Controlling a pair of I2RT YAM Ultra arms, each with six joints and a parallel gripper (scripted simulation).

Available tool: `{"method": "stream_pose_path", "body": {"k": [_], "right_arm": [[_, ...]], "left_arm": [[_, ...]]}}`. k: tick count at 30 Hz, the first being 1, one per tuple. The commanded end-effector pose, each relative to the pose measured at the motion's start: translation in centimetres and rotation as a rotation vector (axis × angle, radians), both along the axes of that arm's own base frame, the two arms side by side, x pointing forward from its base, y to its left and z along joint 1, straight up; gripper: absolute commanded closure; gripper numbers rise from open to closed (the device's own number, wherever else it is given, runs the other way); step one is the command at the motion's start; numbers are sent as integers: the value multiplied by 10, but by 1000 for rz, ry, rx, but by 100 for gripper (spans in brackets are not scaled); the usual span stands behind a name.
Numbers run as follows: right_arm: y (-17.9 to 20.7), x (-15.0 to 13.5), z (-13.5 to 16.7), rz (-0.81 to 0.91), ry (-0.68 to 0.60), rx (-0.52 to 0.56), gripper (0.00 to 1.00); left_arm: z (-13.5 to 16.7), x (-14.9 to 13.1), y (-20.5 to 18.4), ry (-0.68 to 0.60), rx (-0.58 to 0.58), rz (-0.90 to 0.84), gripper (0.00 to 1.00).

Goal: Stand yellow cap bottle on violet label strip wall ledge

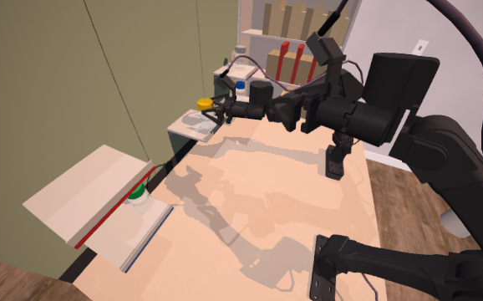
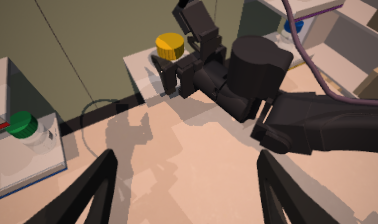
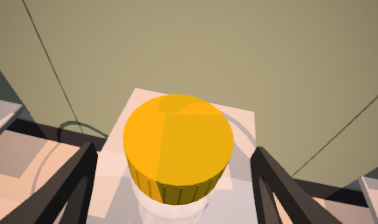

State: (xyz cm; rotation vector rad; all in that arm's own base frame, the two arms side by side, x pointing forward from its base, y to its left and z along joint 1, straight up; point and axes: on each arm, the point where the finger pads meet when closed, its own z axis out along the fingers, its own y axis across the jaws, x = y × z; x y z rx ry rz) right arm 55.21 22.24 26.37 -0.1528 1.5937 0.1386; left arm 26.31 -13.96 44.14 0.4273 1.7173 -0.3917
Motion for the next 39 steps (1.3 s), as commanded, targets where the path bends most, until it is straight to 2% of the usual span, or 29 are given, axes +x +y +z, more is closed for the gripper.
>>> {"method": "stream_pose_path", "body": {"k": [1,13,15,16,17,19,20,24,25,27,28,33,37,39], "right_arm": [[-3,10,21,-4,-35,15,6],[-5,11,30,-11,-55,25,6],[-2,9,25,-6,-45,20,28],[-2,9,25,-6,-45,20,28],[-2,9,25,-6,-45,20,32],[-2,9,25,-6,-45,20,32],[-2,9,25,-6,-45,20,36],[-3,7,30,-11,-53,25,36],[-3,7,30,-11,-53,25,40],[-3,7,30,-11,-53,25,40],[-3,7,30,-11,-53,25,45],[-3,6,32,-13,-60,28,49],[-3,6,32,-13,-60,28,94],[-3,6,32,-13,-60,28,94]], "left_arm": [[14,-2,3,-46,-23,6,11],[14,-2,3,-46,-23,6,11],[14,-2,3,-46,-23,6,11],[14,-2,3,-46,-23,6,11],[14,-2,3,-46,-23,6,11],[14,-2,3,-46,-23,6,11],[14,-2,3,-46,-23,6,11],[14,-2,3,-46,-23,6,11],[14,-2,3,-46,-23,6,11],[14,-2,3,-46,-23,6,11],[14,-2,3,-46,-23,6,11],[14,-2,3,-46,-23,6,11],[14,-2,3,-46,-23,6,11],[14,-2,3,-46,-23,6,11]]}}
